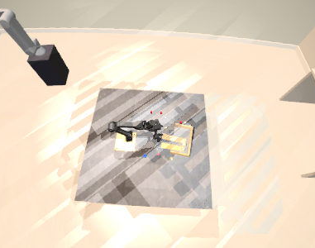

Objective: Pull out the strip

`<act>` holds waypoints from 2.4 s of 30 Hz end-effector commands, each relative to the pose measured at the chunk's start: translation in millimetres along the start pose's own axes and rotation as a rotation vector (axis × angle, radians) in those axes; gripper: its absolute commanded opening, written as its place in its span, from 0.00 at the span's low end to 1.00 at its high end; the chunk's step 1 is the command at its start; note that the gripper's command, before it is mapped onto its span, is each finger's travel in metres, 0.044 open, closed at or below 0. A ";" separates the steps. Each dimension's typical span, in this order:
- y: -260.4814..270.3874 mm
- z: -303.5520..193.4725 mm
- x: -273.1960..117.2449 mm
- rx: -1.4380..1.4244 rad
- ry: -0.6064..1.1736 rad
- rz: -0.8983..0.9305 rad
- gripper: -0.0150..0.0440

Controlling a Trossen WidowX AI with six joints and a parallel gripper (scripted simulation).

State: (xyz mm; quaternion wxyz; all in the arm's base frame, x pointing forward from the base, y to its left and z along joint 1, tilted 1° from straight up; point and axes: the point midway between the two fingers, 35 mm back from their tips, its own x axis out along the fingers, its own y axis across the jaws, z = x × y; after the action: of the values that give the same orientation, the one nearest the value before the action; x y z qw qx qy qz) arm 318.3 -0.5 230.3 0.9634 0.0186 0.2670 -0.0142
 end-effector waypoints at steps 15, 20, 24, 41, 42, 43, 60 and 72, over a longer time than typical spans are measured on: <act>-4.1 -12.7 -2.2 -0.049 0.040 -0.018 0.93; -6.1 -13.2 1.8 -0.045 0.070 -0.024 0.84; -19.0 -17.9 24.9 -0.016 0.251 -0.056 0.67; -81.0 -72.7 99.6 0.149 0.981 -0.145 0.25; -81.0 -72.7 99.6 0.149 0.981 -0.145 0.25; -81.0 -72.7 99.6 0.149 0.981 -0.145 0.25; -83.3 -90.0 113.1 0.149 0.980 -0.146 0.25; -85.4 -106.3 124.2 0.149 0.980 -0.146 0.25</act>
State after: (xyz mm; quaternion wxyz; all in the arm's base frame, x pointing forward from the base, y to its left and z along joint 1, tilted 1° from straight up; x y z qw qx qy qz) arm 368.4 -83.6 81.0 0.7201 0.0719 0.6840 -0.0919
